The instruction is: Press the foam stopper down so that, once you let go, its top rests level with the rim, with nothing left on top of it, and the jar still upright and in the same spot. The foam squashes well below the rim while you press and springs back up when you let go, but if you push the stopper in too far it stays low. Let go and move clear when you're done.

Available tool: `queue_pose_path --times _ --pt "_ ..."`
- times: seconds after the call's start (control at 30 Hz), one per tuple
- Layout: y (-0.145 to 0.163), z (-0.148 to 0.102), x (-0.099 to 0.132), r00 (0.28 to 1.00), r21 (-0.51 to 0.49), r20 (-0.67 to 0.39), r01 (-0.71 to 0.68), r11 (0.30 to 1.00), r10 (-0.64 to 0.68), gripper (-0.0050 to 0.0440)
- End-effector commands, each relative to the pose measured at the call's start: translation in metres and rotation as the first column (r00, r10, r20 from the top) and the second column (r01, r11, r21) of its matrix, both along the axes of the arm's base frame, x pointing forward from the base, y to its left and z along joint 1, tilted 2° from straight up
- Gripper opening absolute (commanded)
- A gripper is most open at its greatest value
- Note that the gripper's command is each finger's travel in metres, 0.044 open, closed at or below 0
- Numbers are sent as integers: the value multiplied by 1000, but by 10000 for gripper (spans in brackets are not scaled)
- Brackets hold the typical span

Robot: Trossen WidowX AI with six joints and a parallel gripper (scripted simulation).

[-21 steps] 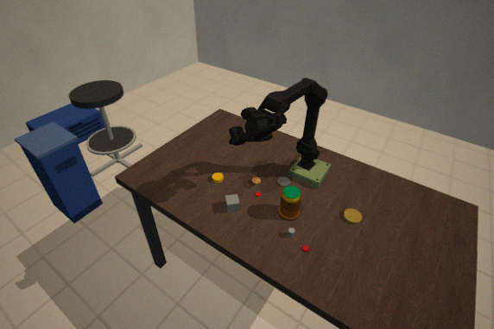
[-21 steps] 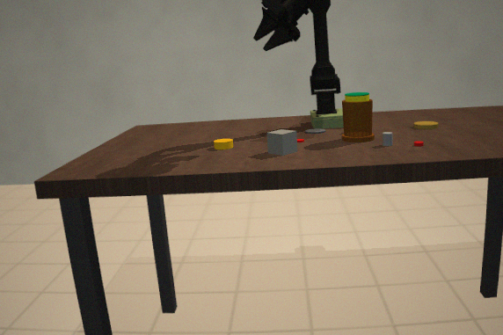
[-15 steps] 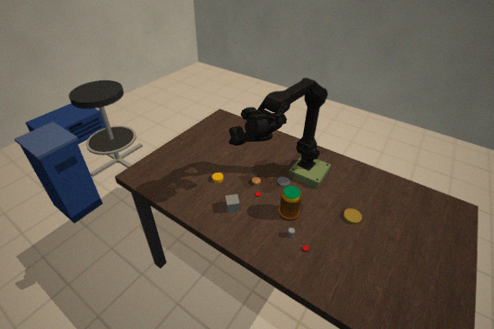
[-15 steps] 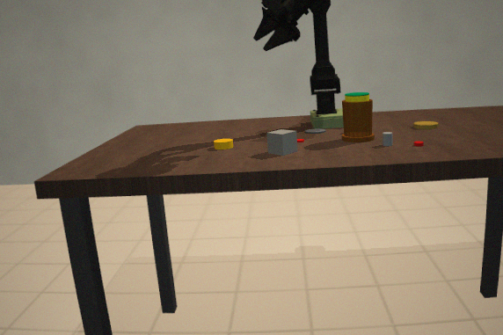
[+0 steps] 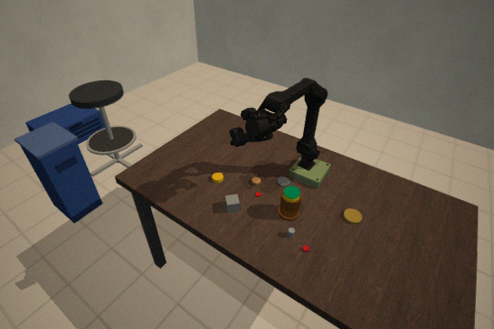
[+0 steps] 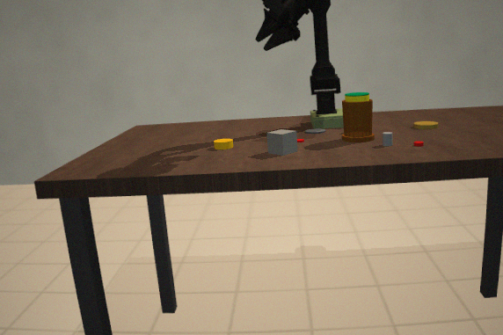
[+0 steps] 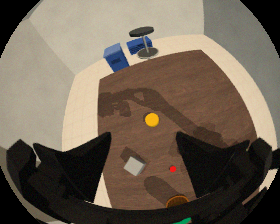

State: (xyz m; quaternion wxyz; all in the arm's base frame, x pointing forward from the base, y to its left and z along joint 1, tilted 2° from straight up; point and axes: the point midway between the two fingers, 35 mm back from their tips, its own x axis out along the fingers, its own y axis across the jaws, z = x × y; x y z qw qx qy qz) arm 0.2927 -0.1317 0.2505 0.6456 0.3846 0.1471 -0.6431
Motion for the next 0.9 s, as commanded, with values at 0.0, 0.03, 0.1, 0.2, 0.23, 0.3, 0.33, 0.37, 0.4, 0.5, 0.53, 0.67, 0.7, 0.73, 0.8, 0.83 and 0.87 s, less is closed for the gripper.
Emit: queue_pose_path --times 0.0,0.03,0.1,0.2,0.23,0.3,0.33,0.37,0.4,0.5,0.53,0.67,0.7,0.73,0.8,0.83,0.87 --pt "22 -8 5 976 65 -112 -181 981 187 280" --pt "33 -14 7 957 90 -149 -238 967 249 256" --pt "49 -23 8 927 137 -182 -306 942 328 208" --pt "61 -29 9 858 196 -243 -413 889 452 136" --pt "66 -31 9 830 216 -261 -447 868 492 112" --pt "75 -35 9 770 256 -292 -509 822 567 64" --pt "80 -38 9 738 275 -305 -538 797 603 40" --pt "80 -38 9 738 275 -305 -538 797 603 40" --pt "80 -38 9 738 275 -305 -538 797 603 40" --pt "102 -47 7 573 364 -344 -648 669 743 0" --pt "108 -50 7 533 384 -348 -669 637 771 0" --pt "127 -57 3 352 465 -355 -738 490 866 0" --pt "132 -59 2 304 484 -353 -750 450 885 0" --pt "137 -61 1 255 503 -350 -761 410 902 0" --pt "147 -64 -1 157 539 -339 -776 328 928 0" --pt "152 -66 -3 107 555 -332 -781 286 937 0" --pt "157 -67 -4 57 572 -323 -784 243 945 0"
